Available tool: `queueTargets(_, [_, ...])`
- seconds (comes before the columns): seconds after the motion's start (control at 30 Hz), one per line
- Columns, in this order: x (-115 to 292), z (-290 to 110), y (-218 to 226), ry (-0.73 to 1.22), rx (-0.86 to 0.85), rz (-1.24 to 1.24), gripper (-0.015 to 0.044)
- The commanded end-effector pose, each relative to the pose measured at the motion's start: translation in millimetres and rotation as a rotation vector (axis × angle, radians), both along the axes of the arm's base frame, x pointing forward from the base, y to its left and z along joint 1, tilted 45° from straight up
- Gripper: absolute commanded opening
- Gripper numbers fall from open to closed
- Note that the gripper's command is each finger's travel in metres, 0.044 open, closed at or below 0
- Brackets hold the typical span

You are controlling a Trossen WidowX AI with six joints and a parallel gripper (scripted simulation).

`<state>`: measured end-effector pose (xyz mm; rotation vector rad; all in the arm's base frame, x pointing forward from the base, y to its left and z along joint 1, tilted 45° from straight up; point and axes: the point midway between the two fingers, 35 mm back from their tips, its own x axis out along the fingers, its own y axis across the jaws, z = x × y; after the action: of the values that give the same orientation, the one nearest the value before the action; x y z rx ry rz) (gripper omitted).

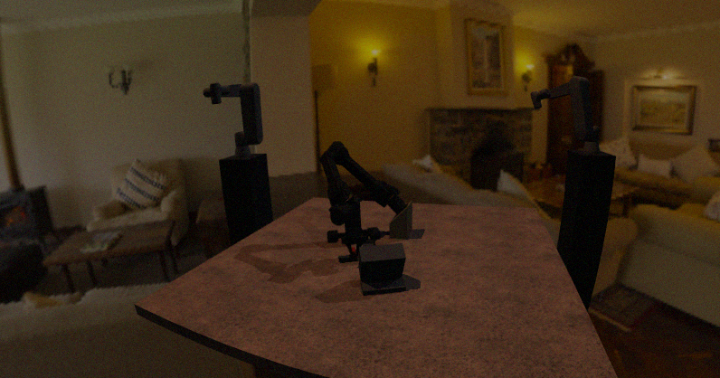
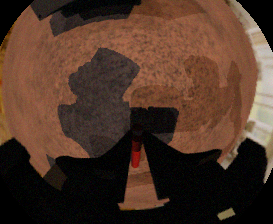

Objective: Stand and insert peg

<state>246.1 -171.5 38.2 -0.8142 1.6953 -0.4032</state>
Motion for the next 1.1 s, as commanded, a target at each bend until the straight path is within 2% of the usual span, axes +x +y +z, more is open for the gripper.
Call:
queueTargets(0.0, [-1.3, -0.7, -0.2, 0.007, -0.003, 0.003, 0.0049])
queueTargets(1.07, [-7.9, 13.5, 9.0, -0.162, 0.072, 0.152, 0.0049])
